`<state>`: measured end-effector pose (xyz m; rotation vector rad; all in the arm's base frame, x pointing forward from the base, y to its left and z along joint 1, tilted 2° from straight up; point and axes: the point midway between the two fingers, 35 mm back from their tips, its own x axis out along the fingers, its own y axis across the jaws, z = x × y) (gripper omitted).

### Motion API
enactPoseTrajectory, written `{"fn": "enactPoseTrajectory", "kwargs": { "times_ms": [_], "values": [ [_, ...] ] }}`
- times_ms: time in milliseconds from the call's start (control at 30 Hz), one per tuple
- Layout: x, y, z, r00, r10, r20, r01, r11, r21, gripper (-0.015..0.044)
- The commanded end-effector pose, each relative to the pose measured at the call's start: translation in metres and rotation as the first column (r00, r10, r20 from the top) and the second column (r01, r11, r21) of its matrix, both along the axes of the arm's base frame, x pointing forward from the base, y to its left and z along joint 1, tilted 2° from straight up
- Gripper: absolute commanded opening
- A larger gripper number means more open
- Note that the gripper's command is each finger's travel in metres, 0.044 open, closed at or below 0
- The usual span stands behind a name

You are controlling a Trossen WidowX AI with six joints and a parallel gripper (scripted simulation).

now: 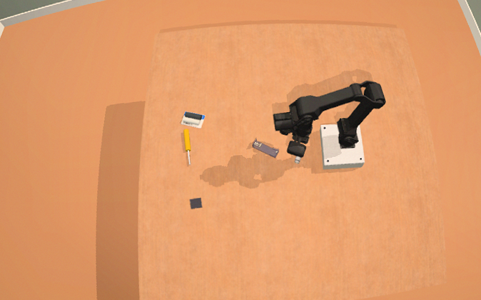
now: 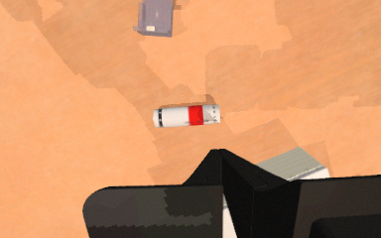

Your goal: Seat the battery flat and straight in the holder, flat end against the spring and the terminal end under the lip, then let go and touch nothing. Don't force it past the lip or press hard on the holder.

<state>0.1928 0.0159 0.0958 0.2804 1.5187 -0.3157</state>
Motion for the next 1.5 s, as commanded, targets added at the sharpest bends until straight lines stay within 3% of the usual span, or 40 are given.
{"fn": "enactPoseTrajectory", "kwargs": {
  "times_ms": [0,333,400,500,633,800,933,1467],
  "values": [
    [-0.002,0.001,0.013,1.000,-0.004,0.005,0.004,1.000,-0.003,0.0000],
    [-0.002,0.001,0.010,1.000,0.001,0.000,-0.001,1.000,0.000,0.0000],
    [-0.001,0.002,0.008,0.998,0.065,-0.001,-0.065,0.998,-0.002,0.0053],
    [0.002,0.005,-0.005,0.940,0.341,-0.010,-0.341,0.940,-0.008,0.0131],
    [0.005,0.010,-0.022,0.730,0.683,-0.025,-0.683,0.730,-0.013,0.0227],
    [0.007,0.015,-0.044,0.308,0.950,-0.045,-0.951,0.308,-0.010,0.0227],
    [0.007,0.019,-0.058,-0.018,0.998,-0.056,-1.000,-0.018,-0.002,0.0227],
    [0.007,0.019,-0.060,-0.034,0.998,-0.057,-0.999,-0.034,-0.002,0.0227]
  ]
}}
